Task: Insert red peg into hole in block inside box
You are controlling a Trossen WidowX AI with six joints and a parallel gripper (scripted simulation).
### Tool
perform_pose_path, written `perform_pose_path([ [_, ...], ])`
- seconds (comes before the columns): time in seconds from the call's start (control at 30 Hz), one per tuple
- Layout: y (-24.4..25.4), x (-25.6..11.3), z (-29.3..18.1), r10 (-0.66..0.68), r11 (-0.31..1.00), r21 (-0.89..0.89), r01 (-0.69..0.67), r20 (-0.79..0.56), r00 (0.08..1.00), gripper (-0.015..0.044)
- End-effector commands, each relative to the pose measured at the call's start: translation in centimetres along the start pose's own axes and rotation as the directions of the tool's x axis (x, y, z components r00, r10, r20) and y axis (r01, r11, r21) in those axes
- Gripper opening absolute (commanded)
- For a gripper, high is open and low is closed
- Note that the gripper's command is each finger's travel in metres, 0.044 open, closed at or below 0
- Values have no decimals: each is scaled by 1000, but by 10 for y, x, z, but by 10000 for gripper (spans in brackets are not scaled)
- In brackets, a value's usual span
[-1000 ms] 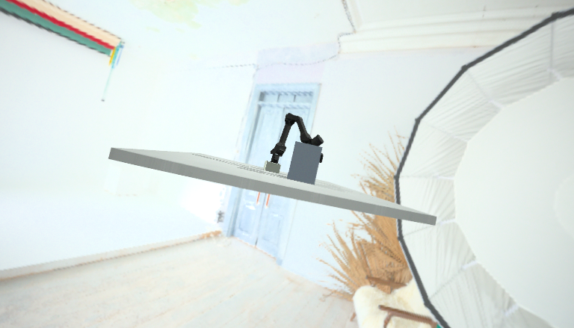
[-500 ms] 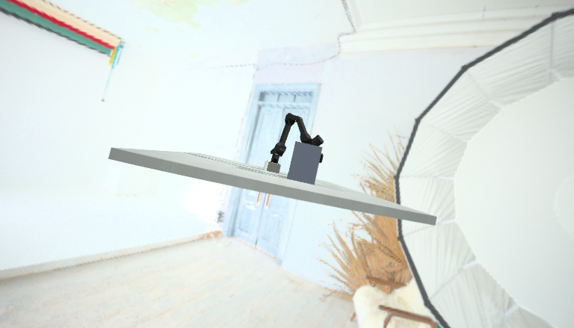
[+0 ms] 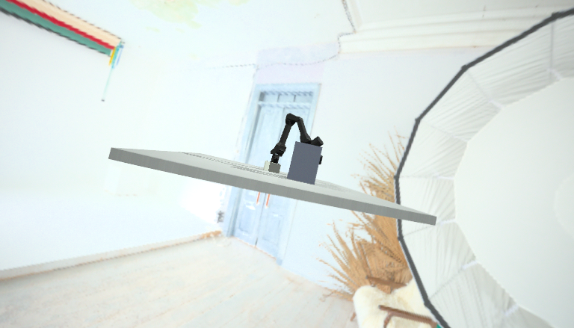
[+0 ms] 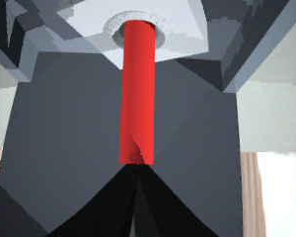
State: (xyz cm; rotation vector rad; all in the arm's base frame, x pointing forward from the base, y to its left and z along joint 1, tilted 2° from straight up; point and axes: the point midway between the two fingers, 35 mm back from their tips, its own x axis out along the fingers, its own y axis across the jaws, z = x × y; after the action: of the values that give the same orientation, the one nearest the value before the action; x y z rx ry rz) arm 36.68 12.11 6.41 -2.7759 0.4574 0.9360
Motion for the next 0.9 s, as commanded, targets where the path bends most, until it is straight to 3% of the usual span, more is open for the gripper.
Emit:
perform_pose_path([
  [0.0,3,4,11,8,1000,-17,-8,28,1000,0],
  [0.03,3,4,11,8,1000,-17,-8,28,1000,0],
  [0.3,4,-9,11,9,1000,-17,-8,30,1000,210],
  [0.53,8,-34,32,9,1000,-17,-8,32,999,220],
  [0.8,5,-68,34,10,1000,-15,-10,41,999,430],
  [0.87,6,-79,35,10,1000,-15,-10,42,999,440],
])
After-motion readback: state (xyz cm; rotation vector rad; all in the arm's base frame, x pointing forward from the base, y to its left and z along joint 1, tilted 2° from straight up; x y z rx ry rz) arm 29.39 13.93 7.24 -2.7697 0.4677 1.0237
